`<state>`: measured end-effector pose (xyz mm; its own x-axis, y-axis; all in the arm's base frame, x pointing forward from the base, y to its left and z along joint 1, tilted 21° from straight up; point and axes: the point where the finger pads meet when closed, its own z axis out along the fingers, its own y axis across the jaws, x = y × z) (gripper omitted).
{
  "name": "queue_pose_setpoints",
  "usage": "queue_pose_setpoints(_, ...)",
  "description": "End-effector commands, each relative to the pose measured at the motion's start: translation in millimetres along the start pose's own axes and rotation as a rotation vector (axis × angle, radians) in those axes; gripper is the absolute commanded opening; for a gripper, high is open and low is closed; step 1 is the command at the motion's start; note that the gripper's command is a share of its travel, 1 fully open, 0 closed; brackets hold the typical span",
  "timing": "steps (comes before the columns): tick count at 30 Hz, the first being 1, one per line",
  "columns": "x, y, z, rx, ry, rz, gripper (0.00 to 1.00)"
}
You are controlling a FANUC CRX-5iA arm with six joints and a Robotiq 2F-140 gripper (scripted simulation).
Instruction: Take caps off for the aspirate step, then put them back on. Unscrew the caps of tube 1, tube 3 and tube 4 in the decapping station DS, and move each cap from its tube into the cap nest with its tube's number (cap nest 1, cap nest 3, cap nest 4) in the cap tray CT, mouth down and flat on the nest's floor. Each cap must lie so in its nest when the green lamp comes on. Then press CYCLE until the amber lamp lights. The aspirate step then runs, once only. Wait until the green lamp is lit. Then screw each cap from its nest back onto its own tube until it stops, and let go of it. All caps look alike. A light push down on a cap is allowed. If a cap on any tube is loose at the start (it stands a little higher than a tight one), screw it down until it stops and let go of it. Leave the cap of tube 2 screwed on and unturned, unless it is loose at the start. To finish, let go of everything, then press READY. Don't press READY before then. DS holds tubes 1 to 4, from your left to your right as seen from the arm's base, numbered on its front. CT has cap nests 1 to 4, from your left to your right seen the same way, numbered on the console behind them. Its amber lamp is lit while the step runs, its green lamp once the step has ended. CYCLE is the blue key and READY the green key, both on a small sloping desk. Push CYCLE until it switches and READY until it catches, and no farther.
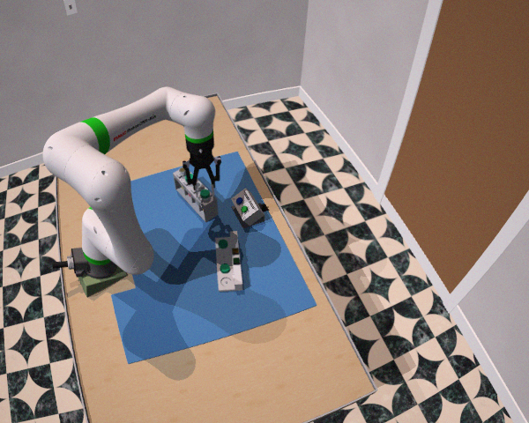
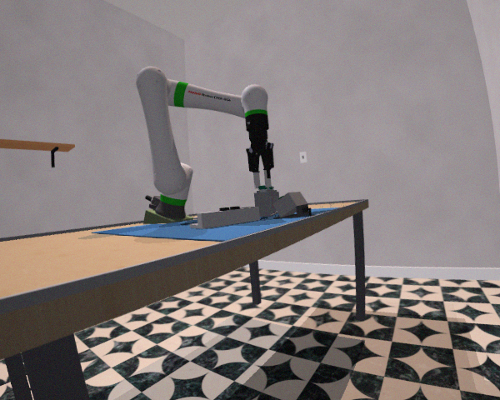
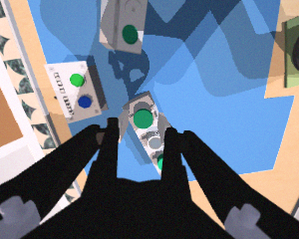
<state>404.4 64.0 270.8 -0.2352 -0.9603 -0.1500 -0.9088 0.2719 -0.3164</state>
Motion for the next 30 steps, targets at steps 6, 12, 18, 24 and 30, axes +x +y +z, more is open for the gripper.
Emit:
queue_pose_setpoints(6,-0.1,-0.1,3.2,0.0,0.0,0.0,0.35)
queue_pose_setpoints(12,-0.1,-0.1,3.2,0.0,0.0,0.0,0.0)
queue_pose_setpoints(18,-0.1,-0.1,3.2,0.0,0.0,0.0,0.0)
queue_pose_setpoints(24,-0.1,-0.1,3.1,0.0,0.0,-0.1,0.0)
queue_pose_setpoints(30,-0.1,-0.1,3.0,0.0,0.0,-0.3,0.0)
